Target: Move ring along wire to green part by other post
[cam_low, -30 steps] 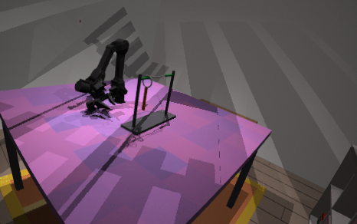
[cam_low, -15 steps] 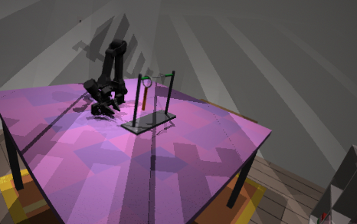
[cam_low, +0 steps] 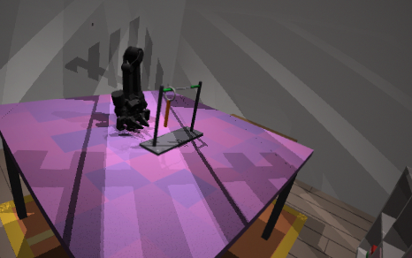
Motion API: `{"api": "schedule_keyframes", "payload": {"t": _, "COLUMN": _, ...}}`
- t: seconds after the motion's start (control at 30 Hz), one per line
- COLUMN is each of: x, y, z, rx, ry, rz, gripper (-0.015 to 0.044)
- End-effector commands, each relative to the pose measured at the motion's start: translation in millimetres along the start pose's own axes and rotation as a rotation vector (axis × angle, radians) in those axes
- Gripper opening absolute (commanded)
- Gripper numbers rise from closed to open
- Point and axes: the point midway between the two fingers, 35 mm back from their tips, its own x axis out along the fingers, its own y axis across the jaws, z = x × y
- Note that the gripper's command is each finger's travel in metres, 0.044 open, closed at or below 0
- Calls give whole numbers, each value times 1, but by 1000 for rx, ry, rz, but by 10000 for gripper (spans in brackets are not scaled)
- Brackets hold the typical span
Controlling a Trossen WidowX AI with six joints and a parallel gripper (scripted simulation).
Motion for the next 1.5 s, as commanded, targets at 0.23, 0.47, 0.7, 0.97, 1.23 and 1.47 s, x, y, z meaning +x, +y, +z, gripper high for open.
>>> {"api": "schedule_keyframes", "payload": {"t": 0.23, "x": 10, "y": 20, "z": 10, "rx": -14, "ry": -10, "rz": 19, "gripper": 160}}
{"api": "schedule_keyframes", "payload": {"t": 0.47, "x": 30, "y": 20, "z": 32, "rx": -60, "ry": -16, "rz": 19, "gripper": 160}}
{"api": "schedule_keyframes", "payload": {"t": 0.7, "x": 45, "y": 26, "z": 53, "rx": -92, "ry": -33, "rz": 18, "gripper": 160}}
{"api": "schedule_keyframes", "payload": {"t": 0.97, "x": 51, "y": 25, "z": 54, "rx": -92, "ry": -32, "rz": 18, "gripper": 160}}
{"api": "schedule_keyframes", "payload": {"t": 1.23, "x": 62, "y": 23, "z": 55, "rx": -93, "ry": -32, "rz": 18, "gripper": 160}}
{"api": "schedule_keyframes", "payload": {"t": 1.47, "x": 73, "y": 23, "z": 56, "rx": -93, "ry": -32, "rz": 18, "gripper": 160}}
